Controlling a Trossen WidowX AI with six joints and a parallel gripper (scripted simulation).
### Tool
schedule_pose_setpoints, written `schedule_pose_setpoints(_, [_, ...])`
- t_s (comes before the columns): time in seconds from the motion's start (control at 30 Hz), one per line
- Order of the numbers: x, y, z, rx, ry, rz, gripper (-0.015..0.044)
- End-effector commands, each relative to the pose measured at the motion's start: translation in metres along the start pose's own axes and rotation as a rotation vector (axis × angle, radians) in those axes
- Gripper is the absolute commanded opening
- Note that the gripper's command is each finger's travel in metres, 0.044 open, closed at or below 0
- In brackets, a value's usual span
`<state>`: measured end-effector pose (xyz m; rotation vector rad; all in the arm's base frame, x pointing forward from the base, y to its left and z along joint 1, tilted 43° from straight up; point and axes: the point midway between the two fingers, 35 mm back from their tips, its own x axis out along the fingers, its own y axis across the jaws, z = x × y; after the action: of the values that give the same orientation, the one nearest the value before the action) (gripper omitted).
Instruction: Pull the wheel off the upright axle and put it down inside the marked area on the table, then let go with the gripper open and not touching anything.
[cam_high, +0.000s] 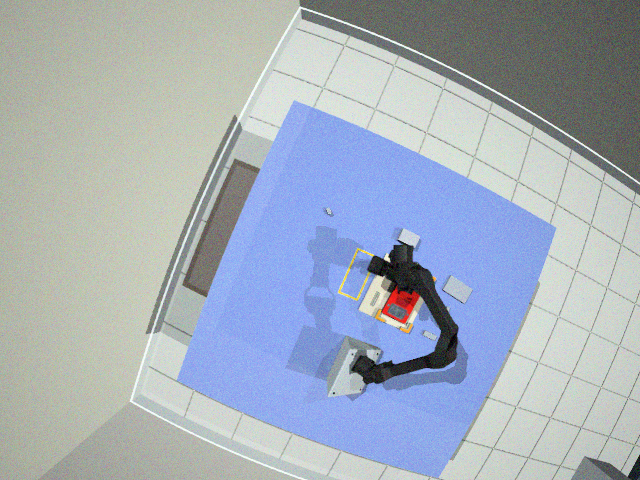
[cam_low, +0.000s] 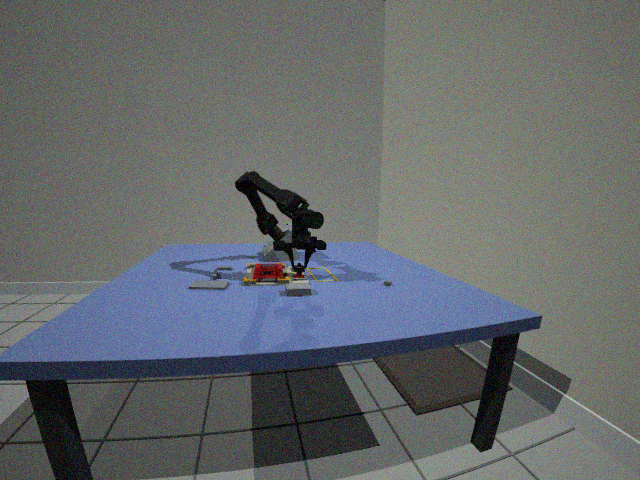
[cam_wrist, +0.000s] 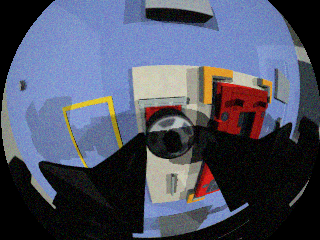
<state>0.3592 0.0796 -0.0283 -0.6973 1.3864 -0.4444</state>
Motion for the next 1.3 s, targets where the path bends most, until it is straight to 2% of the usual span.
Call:
schedule_pose_setpoints(0.0, [-0.003, 0.001, 0.000, 0.000, 0.000, 0.002, 0.0000])
schedule_pose_setpoints(1.27, [-0.015, 0.001, 0.000, -0.001, -0.002, 0.001, 0.0000])
